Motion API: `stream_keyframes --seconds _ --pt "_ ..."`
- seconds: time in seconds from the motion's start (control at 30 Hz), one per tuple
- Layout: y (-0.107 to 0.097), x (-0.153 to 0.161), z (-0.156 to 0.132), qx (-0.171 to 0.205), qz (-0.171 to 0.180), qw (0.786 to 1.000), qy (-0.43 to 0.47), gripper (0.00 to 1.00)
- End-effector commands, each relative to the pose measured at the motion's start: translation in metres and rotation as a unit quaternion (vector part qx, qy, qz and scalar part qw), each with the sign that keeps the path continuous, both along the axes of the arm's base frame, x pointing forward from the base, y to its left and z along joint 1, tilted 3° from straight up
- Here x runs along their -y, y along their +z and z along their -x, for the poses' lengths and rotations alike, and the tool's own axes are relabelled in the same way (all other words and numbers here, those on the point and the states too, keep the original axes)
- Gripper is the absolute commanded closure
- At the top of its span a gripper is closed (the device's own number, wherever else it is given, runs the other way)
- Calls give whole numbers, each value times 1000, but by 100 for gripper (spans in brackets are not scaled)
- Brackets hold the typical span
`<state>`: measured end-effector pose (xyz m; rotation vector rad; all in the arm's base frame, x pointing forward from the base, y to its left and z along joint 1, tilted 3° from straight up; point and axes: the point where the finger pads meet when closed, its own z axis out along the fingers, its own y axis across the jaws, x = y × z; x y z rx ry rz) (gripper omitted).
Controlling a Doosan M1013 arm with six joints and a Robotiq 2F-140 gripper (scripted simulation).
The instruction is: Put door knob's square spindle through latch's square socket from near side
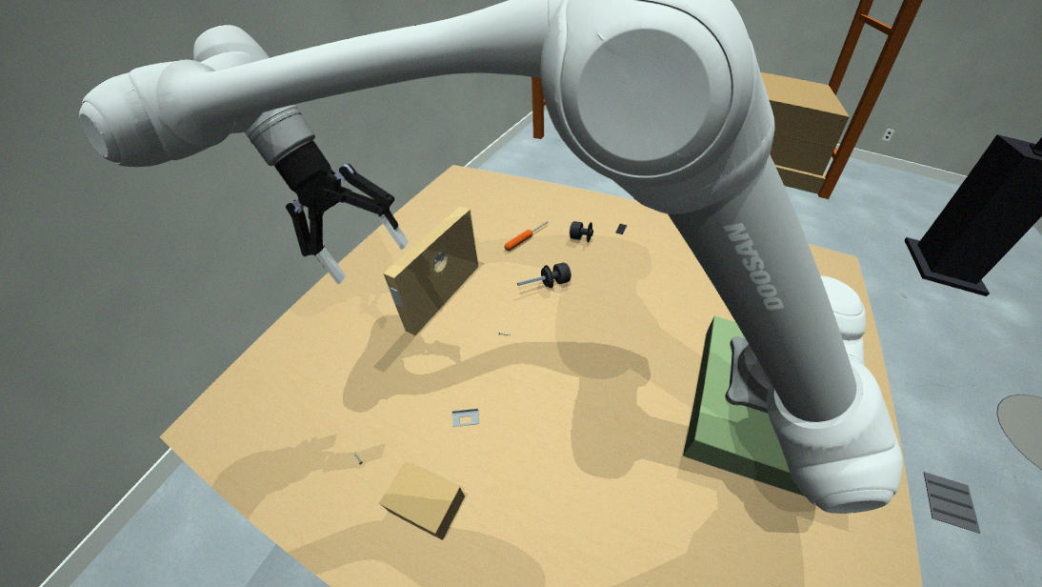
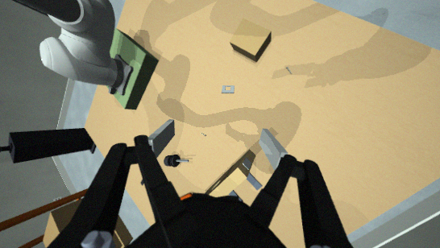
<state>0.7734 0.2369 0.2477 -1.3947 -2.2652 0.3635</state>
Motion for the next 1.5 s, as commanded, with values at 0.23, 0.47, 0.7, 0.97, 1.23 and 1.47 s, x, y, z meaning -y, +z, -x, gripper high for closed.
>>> stream_keyframes --seconds 0.23,0.47,0.7,0.97,1.23,1.47 --pt "0 0 0 0 0 1000 0 0" --pt "0 0 0 0 0 1000 0 0" --pt "-11 41 0 21 2 999 -24 0" --pt "-57 193 37 126 31 983 -132 0" --pt "-95 302 99 183 56 964 -182 0" --pt "-134 395 186 236 85 942 -222 0"
